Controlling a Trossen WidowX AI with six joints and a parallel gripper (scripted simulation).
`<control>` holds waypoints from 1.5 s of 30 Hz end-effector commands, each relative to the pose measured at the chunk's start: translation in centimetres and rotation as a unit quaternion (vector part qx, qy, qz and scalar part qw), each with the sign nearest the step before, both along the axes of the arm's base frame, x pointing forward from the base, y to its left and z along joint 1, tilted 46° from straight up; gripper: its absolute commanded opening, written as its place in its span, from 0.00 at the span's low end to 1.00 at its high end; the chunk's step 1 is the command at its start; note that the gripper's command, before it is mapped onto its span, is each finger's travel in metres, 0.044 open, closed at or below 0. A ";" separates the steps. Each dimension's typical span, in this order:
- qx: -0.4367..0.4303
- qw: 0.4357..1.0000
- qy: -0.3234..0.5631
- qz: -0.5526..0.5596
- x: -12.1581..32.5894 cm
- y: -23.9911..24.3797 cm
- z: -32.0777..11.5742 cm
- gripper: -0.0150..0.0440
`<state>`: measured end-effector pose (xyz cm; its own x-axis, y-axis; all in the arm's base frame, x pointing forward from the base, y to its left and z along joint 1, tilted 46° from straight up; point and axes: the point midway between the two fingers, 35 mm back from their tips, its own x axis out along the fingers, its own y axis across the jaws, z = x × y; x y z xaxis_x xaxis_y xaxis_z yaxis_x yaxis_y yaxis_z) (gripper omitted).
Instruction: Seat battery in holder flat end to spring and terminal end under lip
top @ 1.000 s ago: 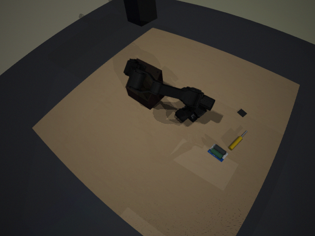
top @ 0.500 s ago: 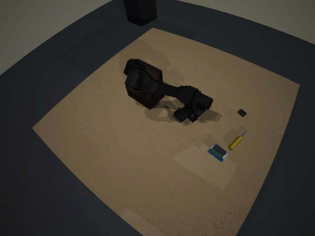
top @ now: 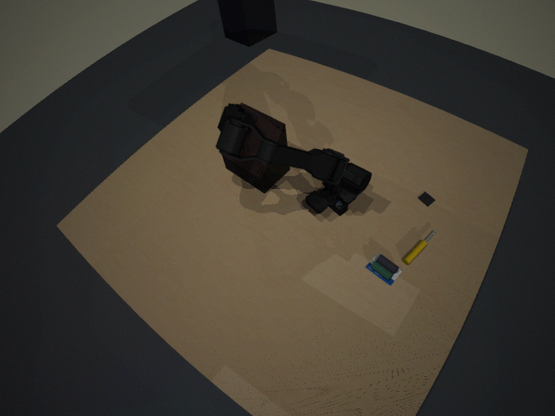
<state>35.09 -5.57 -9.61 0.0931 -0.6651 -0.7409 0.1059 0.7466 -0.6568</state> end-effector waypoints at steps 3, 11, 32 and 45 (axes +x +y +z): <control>-0.002 1.000 -0.012 0.006 0.0 -0.2 0.1 0.39; -0.002 1.000 -0.016 0.009 -0.2 -0.2 0.1 0.39; -0.001 1.000 -0.025 0.018 -1.4 -0.1 0.1 0.39; 0.000 0.999 -0.026 0.019 -1.4 -0.1 0.1 0.39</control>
